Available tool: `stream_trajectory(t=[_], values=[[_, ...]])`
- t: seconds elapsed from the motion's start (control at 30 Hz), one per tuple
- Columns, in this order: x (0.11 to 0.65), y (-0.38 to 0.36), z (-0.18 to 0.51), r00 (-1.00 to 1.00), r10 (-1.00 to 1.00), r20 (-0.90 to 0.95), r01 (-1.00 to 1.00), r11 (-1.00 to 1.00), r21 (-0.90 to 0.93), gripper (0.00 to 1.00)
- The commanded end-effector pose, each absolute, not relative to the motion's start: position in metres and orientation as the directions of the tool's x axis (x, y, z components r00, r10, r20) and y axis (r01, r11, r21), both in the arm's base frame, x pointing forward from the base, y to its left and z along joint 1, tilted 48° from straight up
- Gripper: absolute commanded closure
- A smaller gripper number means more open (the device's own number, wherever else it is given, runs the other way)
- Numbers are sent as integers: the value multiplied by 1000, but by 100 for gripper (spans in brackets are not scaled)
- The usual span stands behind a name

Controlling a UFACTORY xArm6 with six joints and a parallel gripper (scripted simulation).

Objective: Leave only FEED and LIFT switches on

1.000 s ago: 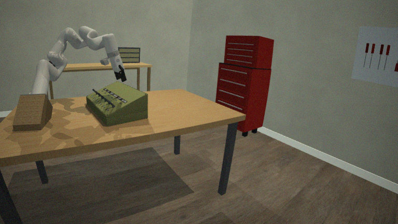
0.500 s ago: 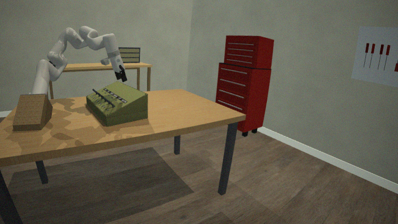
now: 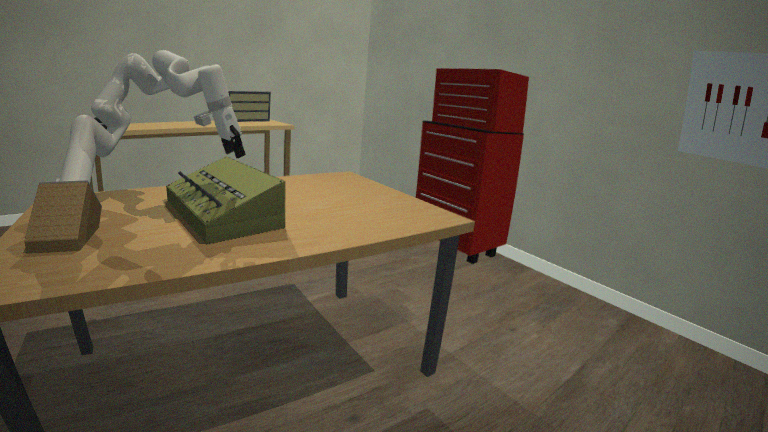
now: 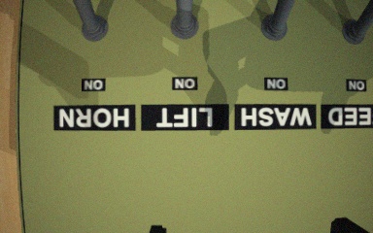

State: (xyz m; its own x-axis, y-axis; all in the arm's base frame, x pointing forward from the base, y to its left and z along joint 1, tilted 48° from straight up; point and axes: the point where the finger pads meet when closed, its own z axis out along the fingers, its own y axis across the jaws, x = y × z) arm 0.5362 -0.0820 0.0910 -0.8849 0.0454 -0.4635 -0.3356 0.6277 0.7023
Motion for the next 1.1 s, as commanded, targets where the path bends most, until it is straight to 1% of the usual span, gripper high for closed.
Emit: stream_trajectory(t=[0.0,1.07], values=[[537,-83,92,-883,46,-466,-337,630,700,0],[541,-92,83,-883,46,-466,-337,630,700,0]])
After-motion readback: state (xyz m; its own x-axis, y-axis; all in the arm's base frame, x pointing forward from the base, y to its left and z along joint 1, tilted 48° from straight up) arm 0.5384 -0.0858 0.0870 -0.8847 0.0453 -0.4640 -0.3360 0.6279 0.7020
